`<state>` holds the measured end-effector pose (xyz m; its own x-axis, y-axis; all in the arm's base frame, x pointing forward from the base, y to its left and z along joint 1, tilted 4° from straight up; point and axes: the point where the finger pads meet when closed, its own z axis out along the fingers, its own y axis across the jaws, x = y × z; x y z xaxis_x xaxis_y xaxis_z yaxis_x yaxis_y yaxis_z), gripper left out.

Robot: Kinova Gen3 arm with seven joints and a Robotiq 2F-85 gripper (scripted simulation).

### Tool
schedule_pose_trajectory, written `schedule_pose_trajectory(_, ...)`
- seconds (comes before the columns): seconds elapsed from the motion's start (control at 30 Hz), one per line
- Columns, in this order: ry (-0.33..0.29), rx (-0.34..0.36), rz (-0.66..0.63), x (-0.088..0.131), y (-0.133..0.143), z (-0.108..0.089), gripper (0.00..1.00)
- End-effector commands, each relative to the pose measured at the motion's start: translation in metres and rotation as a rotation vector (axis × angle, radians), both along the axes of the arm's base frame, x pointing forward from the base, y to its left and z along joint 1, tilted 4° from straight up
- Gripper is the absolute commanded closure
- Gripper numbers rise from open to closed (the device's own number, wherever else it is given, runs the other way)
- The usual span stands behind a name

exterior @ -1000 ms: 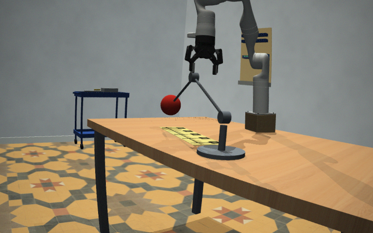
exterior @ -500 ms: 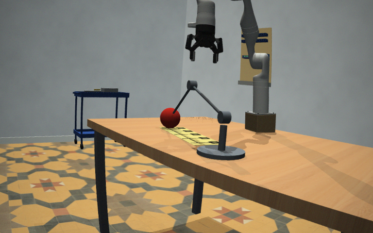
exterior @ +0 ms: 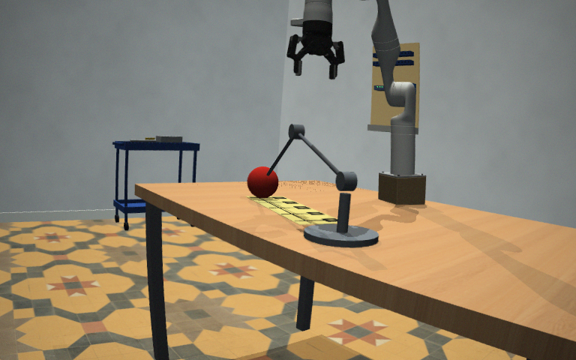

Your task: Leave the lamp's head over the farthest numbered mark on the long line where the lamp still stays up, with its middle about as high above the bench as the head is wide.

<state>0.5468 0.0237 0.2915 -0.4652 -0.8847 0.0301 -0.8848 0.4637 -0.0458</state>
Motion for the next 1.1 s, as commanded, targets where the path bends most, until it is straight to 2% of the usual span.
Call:
schedule_pose_trajectory(0.0, -0.008, 0.002, 0.006, 0.001, 0.003, 0.016, 0.00)
schedule_pose_trajectory(0.67, -0.003, 0.000, -0.001, 0.000, 0.000, 0.014, 0.00)
schedule_pose_trajectory(1.07, -0.003, 0.000, -0.002, -0.023, -0.043, 0.015, 0.00)
